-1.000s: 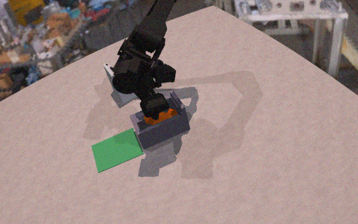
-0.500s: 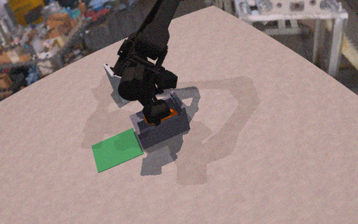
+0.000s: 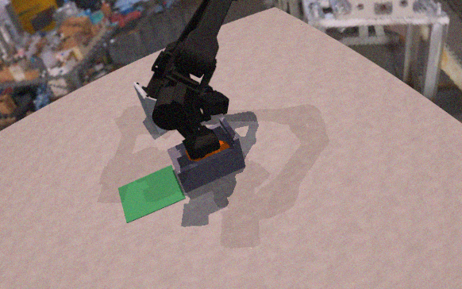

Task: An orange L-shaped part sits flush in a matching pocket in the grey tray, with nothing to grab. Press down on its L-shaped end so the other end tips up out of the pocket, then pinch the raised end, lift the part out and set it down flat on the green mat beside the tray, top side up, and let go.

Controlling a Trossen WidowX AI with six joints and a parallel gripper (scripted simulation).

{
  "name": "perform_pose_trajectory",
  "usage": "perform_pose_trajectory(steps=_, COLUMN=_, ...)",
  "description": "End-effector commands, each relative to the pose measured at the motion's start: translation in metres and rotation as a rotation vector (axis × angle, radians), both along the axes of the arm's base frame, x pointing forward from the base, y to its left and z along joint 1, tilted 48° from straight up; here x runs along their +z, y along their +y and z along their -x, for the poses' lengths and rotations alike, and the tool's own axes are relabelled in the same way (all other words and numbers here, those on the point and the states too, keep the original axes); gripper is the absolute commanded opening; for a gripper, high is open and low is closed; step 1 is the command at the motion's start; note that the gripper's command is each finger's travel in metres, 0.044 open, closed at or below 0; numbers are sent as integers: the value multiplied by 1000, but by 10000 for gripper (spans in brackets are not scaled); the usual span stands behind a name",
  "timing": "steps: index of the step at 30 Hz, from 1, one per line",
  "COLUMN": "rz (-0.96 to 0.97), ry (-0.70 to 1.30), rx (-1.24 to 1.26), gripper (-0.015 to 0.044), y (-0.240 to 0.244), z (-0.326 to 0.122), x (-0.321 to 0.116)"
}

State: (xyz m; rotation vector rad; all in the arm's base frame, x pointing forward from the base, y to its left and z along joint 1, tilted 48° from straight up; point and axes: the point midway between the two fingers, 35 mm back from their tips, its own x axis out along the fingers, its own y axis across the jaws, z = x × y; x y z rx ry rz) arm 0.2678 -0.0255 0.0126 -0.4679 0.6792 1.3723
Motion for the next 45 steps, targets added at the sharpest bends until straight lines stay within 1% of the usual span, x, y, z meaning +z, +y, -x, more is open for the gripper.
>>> perform_pose_trajectory(steps=1, rz=1, ry=-2, rx=1, gripper=56, y=0, z=0, x=0)
perform_pose_trajectory(steps=3, rz=1, ry=-2, rx=1, gripper=3, y=0, z=0, x=0)
perform_pose_trajectory(steps=4, rz=1, ry=-2, rx=1, gripper=0, y=0, z=0, x=0)
perform_pose_trajectory(steps=12, rz=0, ry=0, rx=0, gripper=0, y=-3, z=0, x=3)
perform_pose_trajectory(steps=45, rz=-4, ry=7, rx=-5, gripper=0, y=-40, z=4, x=36)
